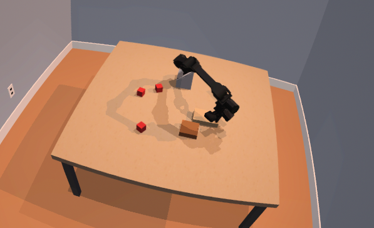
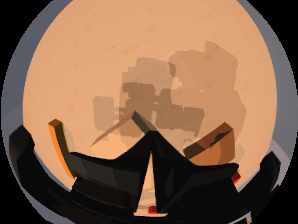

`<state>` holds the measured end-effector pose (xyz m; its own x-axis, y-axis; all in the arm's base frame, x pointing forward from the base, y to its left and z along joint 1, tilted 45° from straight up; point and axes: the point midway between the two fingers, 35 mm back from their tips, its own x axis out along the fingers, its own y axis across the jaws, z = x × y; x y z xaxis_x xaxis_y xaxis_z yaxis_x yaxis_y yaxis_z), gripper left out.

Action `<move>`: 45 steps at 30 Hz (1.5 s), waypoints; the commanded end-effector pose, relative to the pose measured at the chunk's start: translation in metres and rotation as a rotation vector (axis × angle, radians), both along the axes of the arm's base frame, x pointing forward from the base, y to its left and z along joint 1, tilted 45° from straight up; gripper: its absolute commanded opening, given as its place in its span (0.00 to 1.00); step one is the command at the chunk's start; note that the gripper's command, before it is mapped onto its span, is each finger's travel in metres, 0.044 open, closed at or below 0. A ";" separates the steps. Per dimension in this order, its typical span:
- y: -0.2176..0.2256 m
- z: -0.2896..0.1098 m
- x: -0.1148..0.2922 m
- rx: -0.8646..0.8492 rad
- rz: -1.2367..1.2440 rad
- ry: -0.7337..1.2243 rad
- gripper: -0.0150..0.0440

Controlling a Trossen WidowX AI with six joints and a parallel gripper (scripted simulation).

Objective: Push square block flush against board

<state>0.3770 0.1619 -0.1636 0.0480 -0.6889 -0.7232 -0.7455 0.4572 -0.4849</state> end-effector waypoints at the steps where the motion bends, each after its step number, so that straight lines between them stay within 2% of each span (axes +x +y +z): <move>1: 0.008 -0.006 -0.006 -0.002 0.099 0.093 0.25; 19: 0.033 -0.033 -0.034 -0.033 0.530 0.505 0.25; 24: 0.031 -0.036 -0.034 -0.033 0.534 0.509 0.25; 29: -0.006 -0.073 -0.031 -0.035 0.534 0.509 0.25; 45: -0.011 -0.068 -0.030 -0.035 0.534 0.509 0.25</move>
